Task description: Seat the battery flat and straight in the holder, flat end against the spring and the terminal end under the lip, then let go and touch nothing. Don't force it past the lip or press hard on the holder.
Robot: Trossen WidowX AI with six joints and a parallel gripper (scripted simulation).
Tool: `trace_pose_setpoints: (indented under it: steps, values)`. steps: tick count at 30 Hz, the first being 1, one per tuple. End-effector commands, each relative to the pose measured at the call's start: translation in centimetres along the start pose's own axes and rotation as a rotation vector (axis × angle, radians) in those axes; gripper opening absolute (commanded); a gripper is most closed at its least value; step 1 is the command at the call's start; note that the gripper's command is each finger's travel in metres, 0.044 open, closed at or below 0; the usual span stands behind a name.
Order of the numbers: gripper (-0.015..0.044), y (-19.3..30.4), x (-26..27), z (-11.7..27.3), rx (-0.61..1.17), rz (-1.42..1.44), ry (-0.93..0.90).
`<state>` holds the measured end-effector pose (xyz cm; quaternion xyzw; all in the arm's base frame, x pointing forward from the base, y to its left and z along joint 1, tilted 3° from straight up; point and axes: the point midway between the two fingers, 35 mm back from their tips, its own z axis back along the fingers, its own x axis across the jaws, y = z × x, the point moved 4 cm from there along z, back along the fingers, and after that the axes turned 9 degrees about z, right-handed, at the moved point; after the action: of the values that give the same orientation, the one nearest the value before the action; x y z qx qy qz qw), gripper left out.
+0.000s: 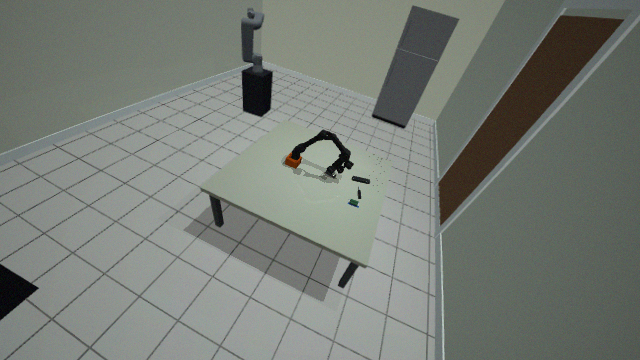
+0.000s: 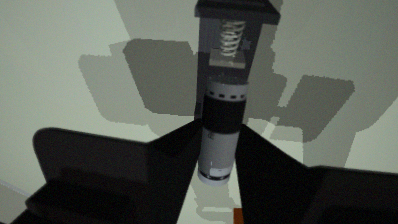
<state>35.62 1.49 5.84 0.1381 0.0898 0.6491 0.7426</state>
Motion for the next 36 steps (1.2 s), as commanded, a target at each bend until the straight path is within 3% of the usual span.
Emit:
trace_pose_setpoints:
  steps: [1,36]
  values:
    - [0.0069,-0.3,0.0,0.0,0.024,0.006,-0.009]
    - [0.0069,-2.0,-0.1,-0.4,0.123,0.009,-0.011]
